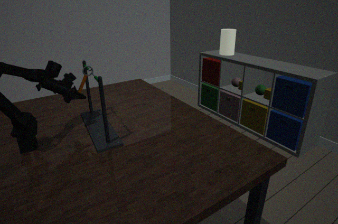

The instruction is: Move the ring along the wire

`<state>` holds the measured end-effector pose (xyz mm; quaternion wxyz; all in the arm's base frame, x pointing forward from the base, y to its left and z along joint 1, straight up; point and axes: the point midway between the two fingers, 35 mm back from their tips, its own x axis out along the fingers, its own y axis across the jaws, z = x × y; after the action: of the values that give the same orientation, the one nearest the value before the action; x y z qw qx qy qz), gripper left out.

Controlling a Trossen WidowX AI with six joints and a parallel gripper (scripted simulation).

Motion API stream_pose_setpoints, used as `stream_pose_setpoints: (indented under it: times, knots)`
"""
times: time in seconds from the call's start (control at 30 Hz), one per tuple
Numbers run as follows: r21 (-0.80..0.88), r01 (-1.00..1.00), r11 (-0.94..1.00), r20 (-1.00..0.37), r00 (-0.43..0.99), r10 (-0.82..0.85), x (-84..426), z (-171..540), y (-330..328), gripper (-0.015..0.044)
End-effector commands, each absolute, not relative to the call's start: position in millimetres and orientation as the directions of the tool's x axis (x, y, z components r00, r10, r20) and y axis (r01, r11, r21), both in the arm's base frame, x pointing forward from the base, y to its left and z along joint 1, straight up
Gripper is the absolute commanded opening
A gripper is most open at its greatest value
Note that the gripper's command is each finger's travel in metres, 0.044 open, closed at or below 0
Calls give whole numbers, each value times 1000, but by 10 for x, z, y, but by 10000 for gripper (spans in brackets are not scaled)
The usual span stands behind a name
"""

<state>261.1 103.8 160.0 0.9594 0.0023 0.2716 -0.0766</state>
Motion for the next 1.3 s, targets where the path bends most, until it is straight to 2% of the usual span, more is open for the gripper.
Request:
stream_pose_setpoints:
  times: [0.0, 0.37, 0.87, 1.27]
  knots:
    - [-37, 148, 988, -521, 841, -146, 2611, 1600, 1038, -124]
    - [-37, 148, 988, -522, 840, -146, 2598, 1607, 1043, 160]
    - [-34, 152, 988, -526, 838, -148, 2206, 1836, 1111, 160]
    - [-34, 152, 988, -525, 838, -147, 2188, 1849, 1110, 160]
